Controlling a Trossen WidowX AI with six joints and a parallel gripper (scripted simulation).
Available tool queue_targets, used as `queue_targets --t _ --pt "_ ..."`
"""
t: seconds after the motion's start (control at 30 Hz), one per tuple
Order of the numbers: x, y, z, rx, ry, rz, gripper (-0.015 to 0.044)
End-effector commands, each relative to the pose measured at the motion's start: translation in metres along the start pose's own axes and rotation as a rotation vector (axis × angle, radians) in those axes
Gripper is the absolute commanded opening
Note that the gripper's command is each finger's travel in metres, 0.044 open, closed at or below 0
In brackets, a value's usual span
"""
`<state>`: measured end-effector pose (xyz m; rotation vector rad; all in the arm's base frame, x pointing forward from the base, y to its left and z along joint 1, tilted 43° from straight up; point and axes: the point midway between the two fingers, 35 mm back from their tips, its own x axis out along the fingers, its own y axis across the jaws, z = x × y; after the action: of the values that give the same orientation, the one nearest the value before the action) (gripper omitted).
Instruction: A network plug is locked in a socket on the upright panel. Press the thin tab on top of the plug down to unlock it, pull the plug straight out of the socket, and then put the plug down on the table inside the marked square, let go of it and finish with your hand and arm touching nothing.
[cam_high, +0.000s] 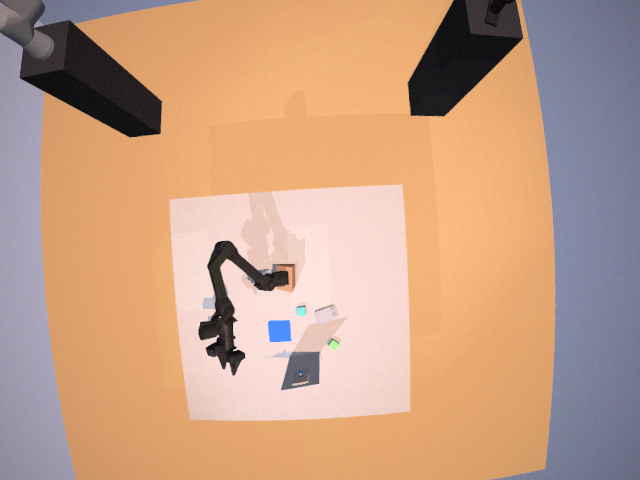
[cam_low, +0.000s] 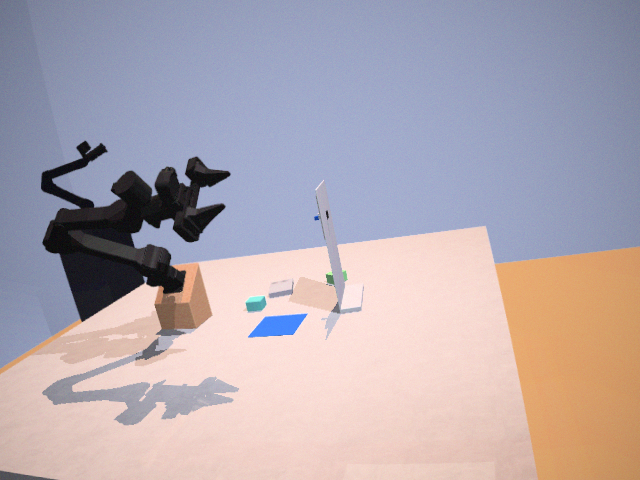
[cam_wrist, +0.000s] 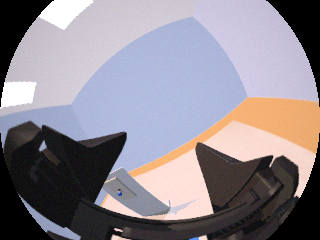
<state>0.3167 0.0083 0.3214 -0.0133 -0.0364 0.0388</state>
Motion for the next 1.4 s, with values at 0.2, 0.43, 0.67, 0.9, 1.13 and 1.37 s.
queue_targets --t 0.2,0.43,0.67,0.9,1.13,1.37 --pt "0.017 0.012 -0.035 0.106 0.039 0.029 0.0216" --pt "0.029 0.028 -0.08 0.239 0.094 0.061 0.0156" --pt "0.032 0.044 -0.125 0.369 0.154 0.085 0.0156" --pt "0.025 0.06 -0.168 0.495 0.218 0.101 0.0156" --pt "0.01 0.074 -0.207 0.618 0.286 0.11 0.0156" --pt "-0.011 0.084 -0.24 0.736 0.357 0.109 0.0156"
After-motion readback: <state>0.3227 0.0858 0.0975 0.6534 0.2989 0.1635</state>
